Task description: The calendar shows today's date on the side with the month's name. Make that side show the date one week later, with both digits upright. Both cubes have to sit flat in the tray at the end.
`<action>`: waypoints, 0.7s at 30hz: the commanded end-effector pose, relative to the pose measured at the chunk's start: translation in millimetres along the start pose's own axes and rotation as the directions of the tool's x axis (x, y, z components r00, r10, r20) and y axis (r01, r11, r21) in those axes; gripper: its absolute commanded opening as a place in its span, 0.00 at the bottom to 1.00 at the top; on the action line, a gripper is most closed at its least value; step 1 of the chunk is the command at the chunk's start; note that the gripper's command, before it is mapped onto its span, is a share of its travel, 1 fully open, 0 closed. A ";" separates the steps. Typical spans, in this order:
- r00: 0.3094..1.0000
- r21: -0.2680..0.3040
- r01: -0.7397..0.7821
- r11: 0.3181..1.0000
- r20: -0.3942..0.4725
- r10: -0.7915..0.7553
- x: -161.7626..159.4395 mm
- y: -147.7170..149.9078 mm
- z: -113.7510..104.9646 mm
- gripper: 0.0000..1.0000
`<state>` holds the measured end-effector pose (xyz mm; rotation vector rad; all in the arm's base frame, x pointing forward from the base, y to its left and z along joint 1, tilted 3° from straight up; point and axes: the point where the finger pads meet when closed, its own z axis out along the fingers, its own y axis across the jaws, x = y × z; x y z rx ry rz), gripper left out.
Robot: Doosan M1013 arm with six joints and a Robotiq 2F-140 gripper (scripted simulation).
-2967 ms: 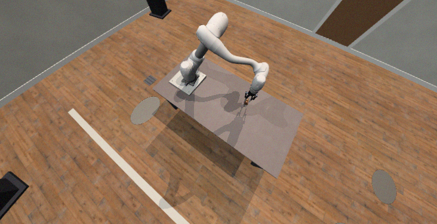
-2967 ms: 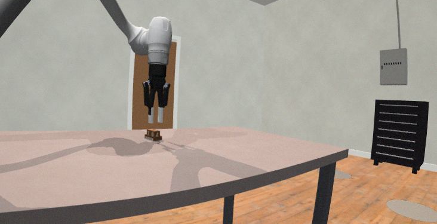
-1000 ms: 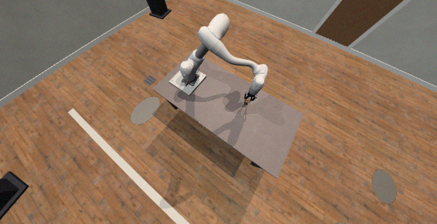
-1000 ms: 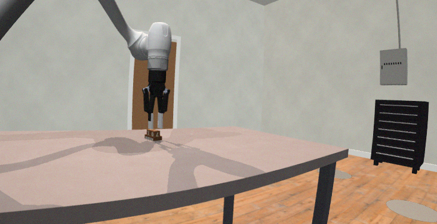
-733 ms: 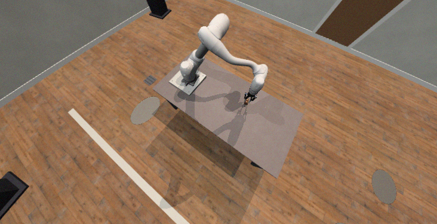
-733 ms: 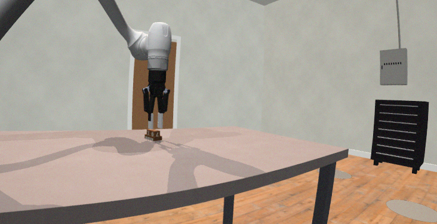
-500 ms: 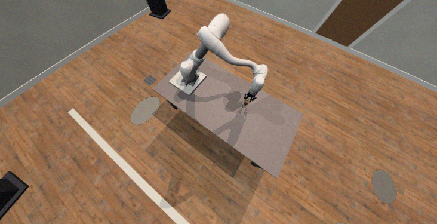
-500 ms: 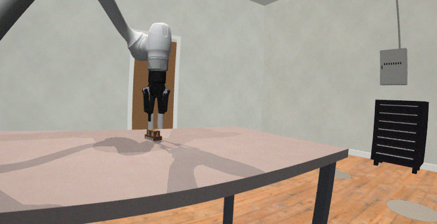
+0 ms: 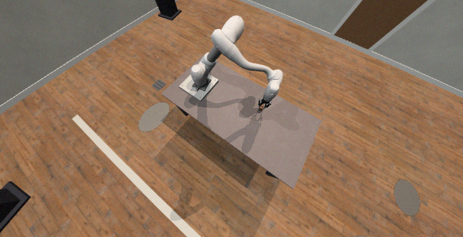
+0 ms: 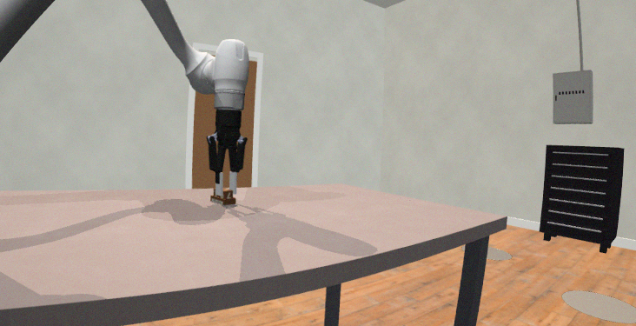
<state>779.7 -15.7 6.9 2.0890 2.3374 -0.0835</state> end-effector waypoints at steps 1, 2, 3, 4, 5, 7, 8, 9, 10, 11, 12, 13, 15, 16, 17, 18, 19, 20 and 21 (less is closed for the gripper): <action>1.000 0.000 0.000 1.000 0.000 0.000 0.0 0.0 3.0 0.35; 1.000 0.000 0.000 1.000 0.000 0.000 0.0 0.0 3.0 0.35; 1.000 0.000 0.000 1.000 0.000 0.000 0.0 0.0 3.0 0.35; 1.000 0.000 0.000 1.000 0.000 0.000 0.0 0.0 4.0 0.35; 1.000 0.000 0.000 1.000 0.000 0.000 0.0 0.0 4.8 0.35; 1.000 0.000 0.000 1.000 0.000 0.000 0.0 0.0 5.8 0.35; 1.000 0.000 0.000 1.000 0.000 0.000 0.0 0.0 6.1 0.35; 1.000 0.000 0.000 1.000 0.000 0.000 0.0 0.0 6.3 0.35; 1.000 0.000 0.000 1.000 0.000 0.000 0.0 0.0 6.3 0.35; 1.000 0.000 0.000 1.000 0.000 0.000 0.0 0.0 6.3 0.35; 1.000 0.000 0.000 1.000 0.000 0.000 0.0 0.0 6.3 0.35; 1.000 0.000 0.000 1.000 0.000 0.000 0.0 0.0 6.3 0.35; 1.000 0.000 0.000 1.000 0.000 0.000 0.0 0.0 6.3 0.35; 1.000 0.000 0.000 1.000 0.000 0.000 0.0 0.0 6.3 0.35; 1.000 0.000 0.000 1.000 0.000 0.000 0.0 0.0 6.3 0.35; 1.000 0.000 0.000 1.000 0.000 0.000 0.0 0.0 6.3 0.35; 1.000 0.000 0.000 1.000 0.000 0.000 0.0 0.0 6.3 0.35; 1.000 0.000 0.000 1.000 0.000 0.000 0.0 0.0 6.3 0.35; 1.000 0.000 0.000 1.000 0.000 0.000 0.0 0.0 6.3 0.35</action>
